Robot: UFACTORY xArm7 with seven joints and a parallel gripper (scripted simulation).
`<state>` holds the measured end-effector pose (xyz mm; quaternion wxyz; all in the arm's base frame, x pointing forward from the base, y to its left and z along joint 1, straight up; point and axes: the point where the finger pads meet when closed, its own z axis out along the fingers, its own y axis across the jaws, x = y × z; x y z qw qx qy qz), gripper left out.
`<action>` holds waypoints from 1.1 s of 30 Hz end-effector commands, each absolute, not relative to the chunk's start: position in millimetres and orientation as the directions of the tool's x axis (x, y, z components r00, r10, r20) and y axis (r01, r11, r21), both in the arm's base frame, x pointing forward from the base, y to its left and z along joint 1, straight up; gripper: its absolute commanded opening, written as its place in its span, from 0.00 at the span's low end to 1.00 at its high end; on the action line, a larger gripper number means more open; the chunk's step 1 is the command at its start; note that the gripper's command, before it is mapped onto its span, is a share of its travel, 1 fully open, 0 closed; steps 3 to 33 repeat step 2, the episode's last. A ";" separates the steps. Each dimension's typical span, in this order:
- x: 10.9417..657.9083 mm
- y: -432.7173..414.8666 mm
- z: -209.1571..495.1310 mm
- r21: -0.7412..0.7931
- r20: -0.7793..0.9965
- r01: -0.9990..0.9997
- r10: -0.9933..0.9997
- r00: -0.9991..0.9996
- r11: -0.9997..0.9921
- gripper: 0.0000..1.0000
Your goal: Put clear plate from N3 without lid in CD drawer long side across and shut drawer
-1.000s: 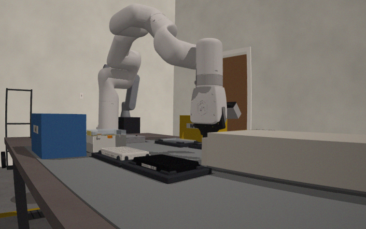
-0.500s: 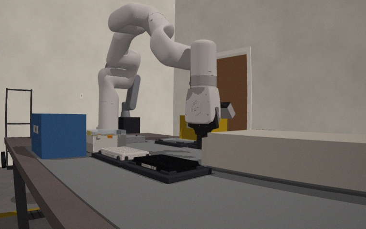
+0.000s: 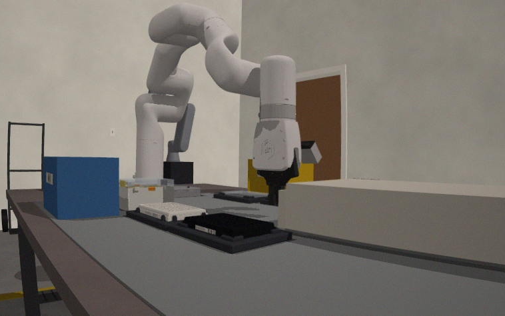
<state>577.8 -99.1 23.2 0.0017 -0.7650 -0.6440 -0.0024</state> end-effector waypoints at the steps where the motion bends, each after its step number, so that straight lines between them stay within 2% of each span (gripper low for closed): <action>1: 579.5 -99.4 25.6 0.006 0.006 0.985 0.985 0.170 -0.170 0.00; 33: 579.5 -99.4 25.6 0.006 0.006 0.985 0.985 0.170 -0.170 0.00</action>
